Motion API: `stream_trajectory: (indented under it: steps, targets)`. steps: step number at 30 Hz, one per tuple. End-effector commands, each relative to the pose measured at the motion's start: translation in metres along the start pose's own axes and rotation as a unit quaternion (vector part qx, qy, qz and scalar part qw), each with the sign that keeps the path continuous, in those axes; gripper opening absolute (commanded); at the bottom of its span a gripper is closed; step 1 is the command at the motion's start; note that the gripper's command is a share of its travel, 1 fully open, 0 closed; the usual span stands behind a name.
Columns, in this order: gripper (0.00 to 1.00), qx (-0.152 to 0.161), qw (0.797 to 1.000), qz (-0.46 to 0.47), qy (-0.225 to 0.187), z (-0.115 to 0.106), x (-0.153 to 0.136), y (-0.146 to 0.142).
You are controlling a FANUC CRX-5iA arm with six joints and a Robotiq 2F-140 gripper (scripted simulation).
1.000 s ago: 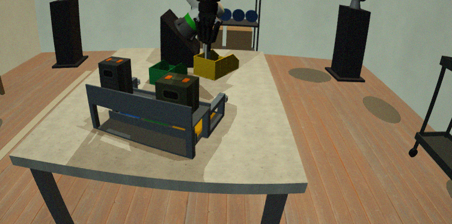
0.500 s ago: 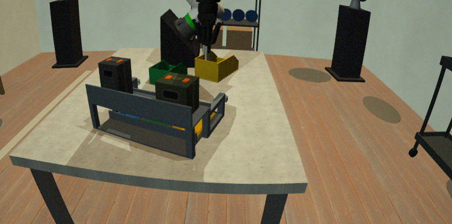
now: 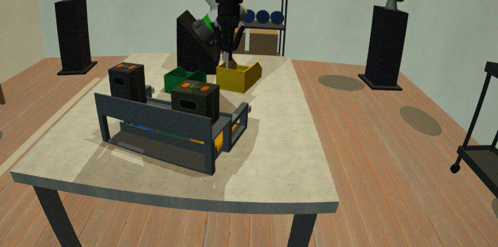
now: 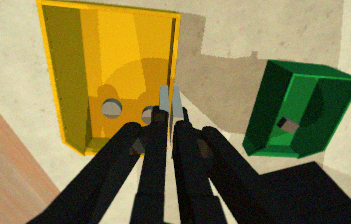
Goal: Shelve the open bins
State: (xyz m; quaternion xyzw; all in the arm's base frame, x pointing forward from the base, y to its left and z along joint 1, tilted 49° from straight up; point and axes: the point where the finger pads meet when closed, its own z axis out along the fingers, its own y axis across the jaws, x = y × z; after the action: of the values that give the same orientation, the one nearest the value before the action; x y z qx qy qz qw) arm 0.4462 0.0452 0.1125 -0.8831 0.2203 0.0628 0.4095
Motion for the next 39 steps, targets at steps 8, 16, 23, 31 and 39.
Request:
stream_trajectory:
  steps: [8, 16, 23, 31, 39]
  targets:
    - [0.00, 0.000, 1.000, -0.020, 0.000, 0.000, 0.009, -0.004]
    - [0.00, 0.000, 1.000, -0.024, 0.000, 0.000, 0.011, -0.004]
    - [0.00, 0.000, 1.000, -0.025, 0.000, 0.000, 0.011, -0.004]
    - [0.00, 0.000, 1.000, -0.025, 0.000, 0.000, 0.011, -0.004]
    - [0.00, 0.000, 1.000, -0.025, 0.000, 0.003, 0.013, -0.004]
